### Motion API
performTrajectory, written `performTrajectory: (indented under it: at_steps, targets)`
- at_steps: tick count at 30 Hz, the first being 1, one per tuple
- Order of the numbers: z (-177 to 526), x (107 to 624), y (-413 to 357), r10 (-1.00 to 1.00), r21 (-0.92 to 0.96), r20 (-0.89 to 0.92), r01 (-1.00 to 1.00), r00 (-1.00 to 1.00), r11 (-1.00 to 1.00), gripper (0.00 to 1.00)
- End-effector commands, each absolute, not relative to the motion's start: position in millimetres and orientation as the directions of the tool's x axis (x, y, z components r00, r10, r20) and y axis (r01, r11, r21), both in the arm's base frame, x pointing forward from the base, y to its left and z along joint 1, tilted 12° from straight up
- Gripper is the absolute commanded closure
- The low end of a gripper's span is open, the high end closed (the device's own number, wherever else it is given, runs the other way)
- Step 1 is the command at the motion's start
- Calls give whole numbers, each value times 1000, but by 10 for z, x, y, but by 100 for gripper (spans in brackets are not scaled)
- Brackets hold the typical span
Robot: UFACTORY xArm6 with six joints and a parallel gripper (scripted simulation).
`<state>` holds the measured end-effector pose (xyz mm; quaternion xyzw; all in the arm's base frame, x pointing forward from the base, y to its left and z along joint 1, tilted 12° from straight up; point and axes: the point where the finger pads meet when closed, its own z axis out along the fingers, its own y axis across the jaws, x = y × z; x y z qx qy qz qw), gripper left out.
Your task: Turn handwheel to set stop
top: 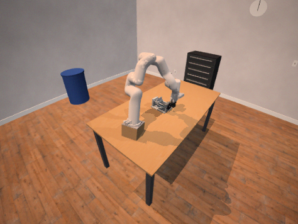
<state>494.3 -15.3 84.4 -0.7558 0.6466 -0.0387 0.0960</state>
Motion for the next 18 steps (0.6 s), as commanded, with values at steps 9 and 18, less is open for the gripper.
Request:
performTrajectory:
  at_steps: [9, 18]
  targets:
    - [893, 4846, -174, -985, -196, -65, -970, 161, -145, 94]
    - [892, 4757, -189, -985, -196, -65, -970, 161, -145, 94]
